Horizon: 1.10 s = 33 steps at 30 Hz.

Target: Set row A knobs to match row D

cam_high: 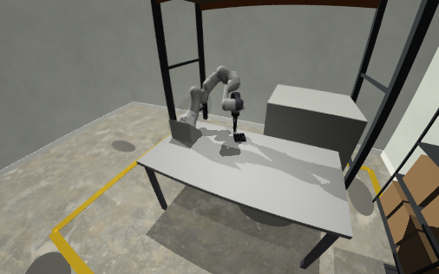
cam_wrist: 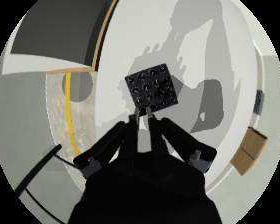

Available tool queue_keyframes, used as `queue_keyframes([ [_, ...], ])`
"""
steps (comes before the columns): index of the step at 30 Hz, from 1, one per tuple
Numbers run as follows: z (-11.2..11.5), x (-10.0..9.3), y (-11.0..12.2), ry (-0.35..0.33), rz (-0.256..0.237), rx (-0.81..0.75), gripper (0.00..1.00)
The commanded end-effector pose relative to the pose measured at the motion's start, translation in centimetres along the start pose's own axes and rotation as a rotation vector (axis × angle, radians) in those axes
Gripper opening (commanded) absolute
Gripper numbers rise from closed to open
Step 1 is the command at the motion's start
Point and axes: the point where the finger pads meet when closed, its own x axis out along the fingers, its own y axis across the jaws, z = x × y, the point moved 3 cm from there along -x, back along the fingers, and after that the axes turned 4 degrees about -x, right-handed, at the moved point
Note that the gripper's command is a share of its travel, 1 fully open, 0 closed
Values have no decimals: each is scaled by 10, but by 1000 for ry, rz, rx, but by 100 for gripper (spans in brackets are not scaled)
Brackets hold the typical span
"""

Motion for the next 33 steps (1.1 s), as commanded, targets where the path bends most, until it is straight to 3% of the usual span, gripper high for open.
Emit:
queue_keyframes([
  [1, -1, 4, 0, 2, 1, -5, 12],
  [33, -1, 7, 0, 2, 1, -5, 12],
])
